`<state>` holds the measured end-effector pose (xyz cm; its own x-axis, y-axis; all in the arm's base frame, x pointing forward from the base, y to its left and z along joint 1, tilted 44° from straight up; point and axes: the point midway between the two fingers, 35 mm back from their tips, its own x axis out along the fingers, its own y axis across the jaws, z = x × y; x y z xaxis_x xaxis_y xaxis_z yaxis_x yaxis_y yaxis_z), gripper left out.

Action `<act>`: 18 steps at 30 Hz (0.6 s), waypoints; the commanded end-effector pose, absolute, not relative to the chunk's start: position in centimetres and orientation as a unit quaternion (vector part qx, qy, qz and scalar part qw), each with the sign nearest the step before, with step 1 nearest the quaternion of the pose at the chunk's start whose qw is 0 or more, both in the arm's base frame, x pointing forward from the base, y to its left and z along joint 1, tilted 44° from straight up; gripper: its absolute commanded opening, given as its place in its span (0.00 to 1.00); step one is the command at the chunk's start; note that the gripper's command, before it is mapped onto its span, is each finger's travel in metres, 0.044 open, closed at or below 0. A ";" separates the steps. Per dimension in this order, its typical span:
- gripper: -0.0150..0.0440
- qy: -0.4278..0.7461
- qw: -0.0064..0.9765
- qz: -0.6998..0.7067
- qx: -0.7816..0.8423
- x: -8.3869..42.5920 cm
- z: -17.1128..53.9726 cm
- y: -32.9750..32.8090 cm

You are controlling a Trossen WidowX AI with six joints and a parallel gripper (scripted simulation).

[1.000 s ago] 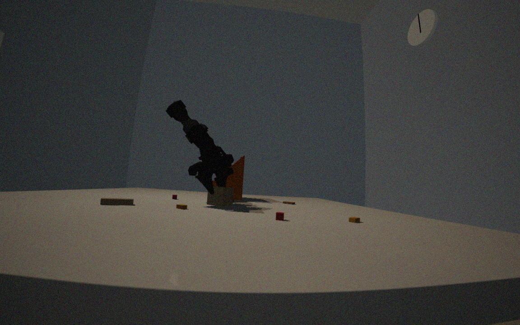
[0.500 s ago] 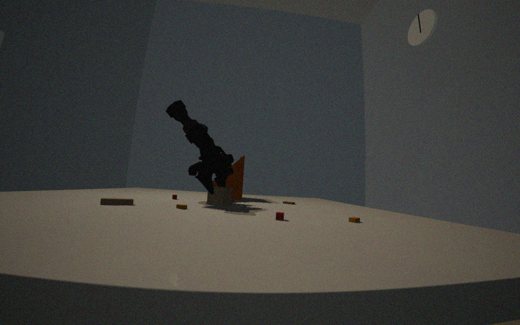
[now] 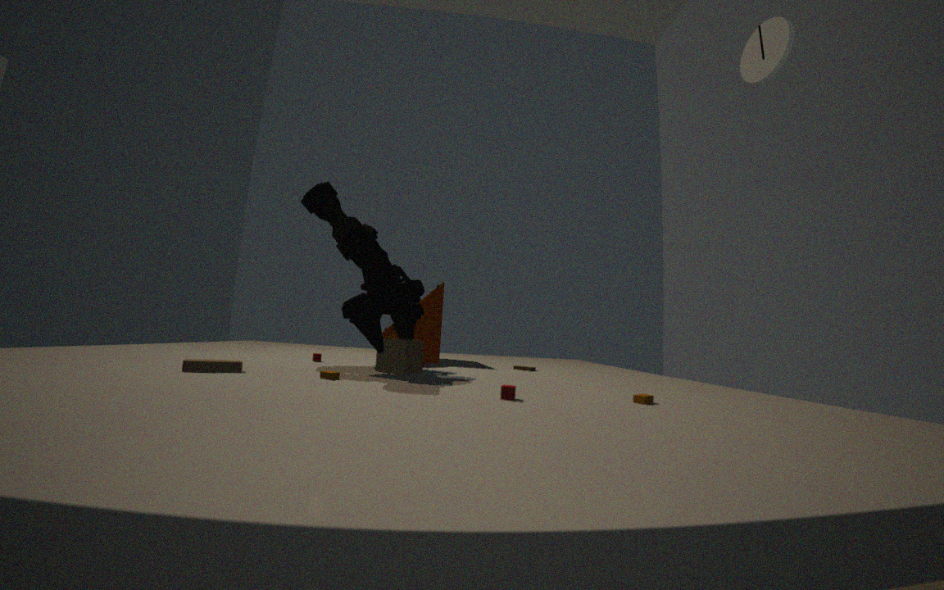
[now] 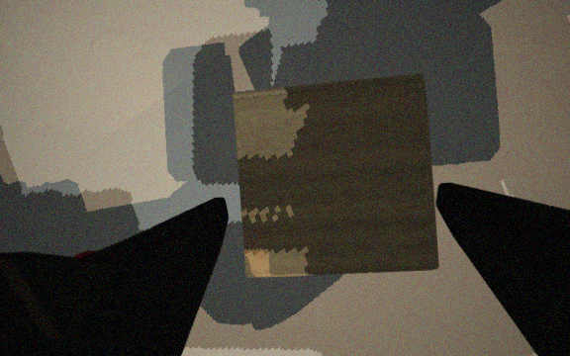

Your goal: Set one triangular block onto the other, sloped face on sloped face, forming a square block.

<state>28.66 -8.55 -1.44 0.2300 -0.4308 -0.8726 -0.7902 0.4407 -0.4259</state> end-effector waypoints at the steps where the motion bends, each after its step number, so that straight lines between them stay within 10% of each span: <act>1: 1.00 0.602 0.599 0.150 -0.507 28.7 -0.6 -8.1; 18: 1.00 0.598 0.601 0.153 -0.508 26.6 7.7 -3.9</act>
<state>26.58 -3.94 7.67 0.2354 -0.4243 -0.8744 -0.7896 0.4411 -0.4266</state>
